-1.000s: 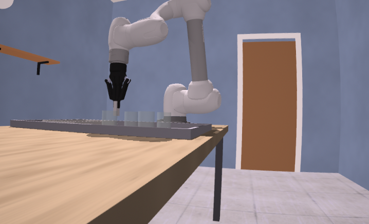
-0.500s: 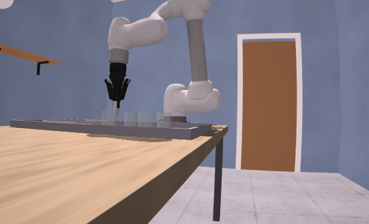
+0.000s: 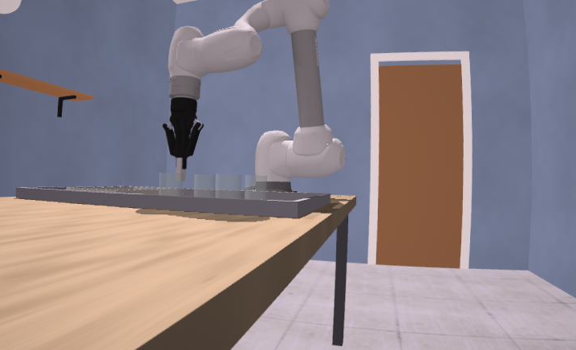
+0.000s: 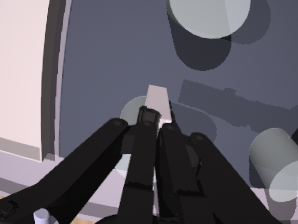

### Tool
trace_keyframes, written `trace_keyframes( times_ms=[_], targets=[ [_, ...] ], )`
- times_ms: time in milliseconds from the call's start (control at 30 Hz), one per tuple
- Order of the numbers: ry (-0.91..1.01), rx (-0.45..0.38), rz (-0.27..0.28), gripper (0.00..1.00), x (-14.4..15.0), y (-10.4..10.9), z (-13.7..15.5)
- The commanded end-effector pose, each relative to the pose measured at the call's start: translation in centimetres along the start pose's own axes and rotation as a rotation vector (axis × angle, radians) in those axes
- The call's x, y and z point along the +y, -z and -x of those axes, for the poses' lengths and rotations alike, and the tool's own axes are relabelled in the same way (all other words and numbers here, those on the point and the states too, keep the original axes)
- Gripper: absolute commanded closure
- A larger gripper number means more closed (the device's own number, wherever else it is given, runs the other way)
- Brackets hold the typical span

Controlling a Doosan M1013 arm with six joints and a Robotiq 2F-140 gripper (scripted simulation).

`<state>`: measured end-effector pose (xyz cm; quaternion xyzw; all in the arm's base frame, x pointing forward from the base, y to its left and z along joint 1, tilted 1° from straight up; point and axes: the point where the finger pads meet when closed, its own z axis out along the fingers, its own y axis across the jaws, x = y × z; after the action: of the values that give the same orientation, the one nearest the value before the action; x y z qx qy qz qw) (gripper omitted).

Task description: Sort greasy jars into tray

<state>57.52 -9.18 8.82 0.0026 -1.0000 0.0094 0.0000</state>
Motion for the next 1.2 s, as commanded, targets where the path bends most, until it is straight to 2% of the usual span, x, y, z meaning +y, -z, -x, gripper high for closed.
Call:
trace_keyframes(
  times_ms=[0,1167],
  targets=[
    [0.003,-0.001,0.003,1.00,0.17,0.13,0.43],
    [0.003,-0.001,0.003,1.00,0.17,0.13,0.85]
  ],
)
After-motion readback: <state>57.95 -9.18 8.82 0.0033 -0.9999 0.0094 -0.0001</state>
